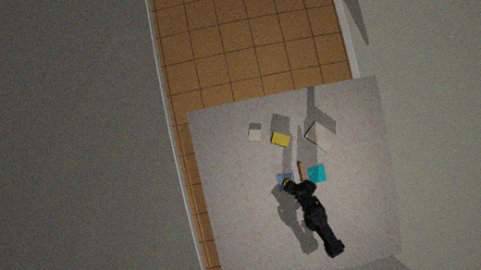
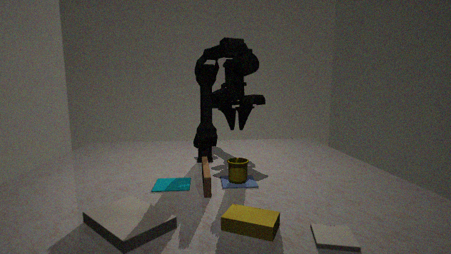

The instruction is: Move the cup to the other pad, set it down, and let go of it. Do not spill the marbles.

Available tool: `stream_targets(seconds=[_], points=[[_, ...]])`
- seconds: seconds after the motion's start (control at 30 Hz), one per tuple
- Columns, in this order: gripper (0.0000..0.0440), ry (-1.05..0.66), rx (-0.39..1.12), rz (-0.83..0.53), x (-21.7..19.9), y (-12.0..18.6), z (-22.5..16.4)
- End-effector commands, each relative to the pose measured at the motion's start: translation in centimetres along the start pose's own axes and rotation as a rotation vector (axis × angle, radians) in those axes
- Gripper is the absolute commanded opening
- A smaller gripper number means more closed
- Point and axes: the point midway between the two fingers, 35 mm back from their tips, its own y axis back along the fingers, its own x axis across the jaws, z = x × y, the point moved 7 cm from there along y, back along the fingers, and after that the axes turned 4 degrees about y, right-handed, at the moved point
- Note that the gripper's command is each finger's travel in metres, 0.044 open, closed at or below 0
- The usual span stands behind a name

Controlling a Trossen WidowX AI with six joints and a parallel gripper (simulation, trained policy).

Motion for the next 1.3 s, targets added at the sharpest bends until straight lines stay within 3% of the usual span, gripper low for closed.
stream_targets(seconds=[0.0,0.6,1.27], points=[[0.0166,-0.014,0.016,-0.053,0.0,-0.8,0.0],[0.018,-0.081,0.052,-0.235,-0.6,-5.4,-0.4],[0.0197,-0.081,0.064,-0.336,-1.4,-11.3,-1.0]])
